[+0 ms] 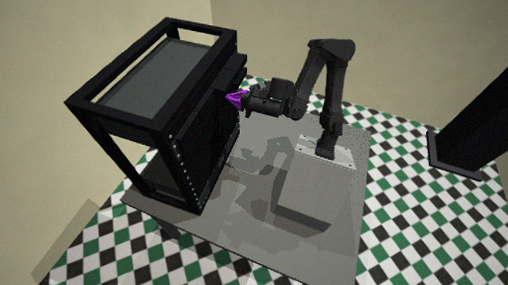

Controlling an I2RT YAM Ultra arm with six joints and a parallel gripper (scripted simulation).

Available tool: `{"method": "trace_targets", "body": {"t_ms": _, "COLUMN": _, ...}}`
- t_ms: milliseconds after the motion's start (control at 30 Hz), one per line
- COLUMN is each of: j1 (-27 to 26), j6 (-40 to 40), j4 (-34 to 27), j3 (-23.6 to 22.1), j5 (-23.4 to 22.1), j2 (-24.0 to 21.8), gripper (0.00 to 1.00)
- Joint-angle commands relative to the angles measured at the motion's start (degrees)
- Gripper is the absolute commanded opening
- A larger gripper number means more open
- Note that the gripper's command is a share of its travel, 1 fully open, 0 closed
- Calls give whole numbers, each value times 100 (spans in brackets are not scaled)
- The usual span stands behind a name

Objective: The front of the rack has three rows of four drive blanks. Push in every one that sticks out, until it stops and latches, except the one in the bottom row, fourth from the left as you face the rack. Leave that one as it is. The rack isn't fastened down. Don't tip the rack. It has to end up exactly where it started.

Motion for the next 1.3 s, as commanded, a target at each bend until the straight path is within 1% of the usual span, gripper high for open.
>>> {"method": "trace_targets", "body": {"t_ms": 0, "j1": 9, "j6": -77, "j4": -192, "j3": 300, "j5": -232, "j2": -45, "gripper": 0}}
{"method": "trace_targets", "body": {"t_ms": 300, "j1": 7, "j6": -77, "j4": -192, "j3": 301, "j5": -233, "j2": -48, "gripper": 0}}
{"method": "trace_targets", "body": {"t_ms": 533, "j1": -67, "j6": -86, "j4": -248, "j3": 338, "j5": -266, "j2": -169, "gripper": 0}}
{"method": "trace_targets", "body": {"t_ms": 633, "j1": -57, "j6": -81, "j4": -281, "j3": 354, "j5": -277, "j2": -101, "gripper": 0}}
{"method": "trace_targets", "body": {"t_ms": 1267, "j1": -52, "j6": -81, "j4": -282, "j3": 354, "j5": -277, "j2": -101, "gripper": 0}}
